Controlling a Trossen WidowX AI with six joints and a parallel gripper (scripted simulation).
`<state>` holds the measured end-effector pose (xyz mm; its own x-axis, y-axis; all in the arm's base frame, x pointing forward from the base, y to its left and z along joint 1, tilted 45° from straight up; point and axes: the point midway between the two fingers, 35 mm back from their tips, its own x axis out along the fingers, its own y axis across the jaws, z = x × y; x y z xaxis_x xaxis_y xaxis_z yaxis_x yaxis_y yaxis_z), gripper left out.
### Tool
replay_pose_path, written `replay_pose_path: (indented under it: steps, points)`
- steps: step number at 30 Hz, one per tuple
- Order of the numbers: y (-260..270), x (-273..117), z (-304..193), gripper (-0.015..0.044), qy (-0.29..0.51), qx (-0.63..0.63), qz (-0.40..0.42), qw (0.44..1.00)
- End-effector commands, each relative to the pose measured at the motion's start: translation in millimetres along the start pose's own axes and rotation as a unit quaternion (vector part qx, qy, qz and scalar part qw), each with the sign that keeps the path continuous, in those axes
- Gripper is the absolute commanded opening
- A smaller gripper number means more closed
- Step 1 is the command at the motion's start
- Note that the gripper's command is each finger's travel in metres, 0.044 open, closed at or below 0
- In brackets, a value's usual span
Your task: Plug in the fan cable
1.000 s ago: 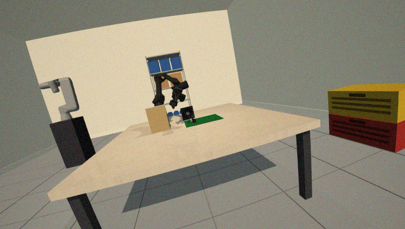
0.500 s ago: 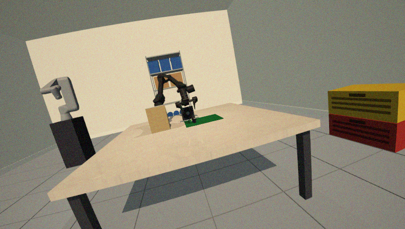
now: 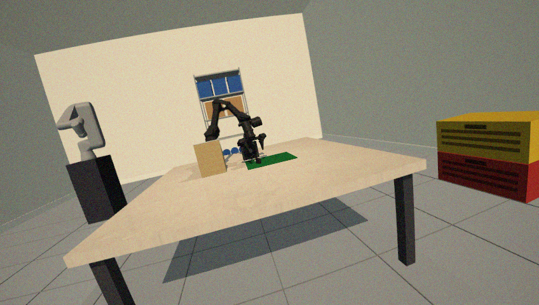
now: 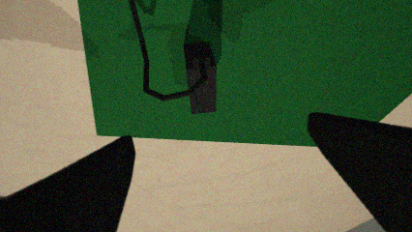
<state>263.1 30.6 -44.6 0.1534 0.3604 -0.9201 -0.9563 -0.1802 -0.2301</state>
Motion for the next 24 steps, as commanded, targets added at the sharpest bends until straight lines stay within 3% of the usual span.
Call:
replay_pose_path:
  steps: [1,24]
  points:
    - [4.5,11.9,5.6,0.044,-0.005,0.004,0.007,1.0]
    - [4.8,42.1,19.5,0.044,-0.005,0.004,0.007,1.0]
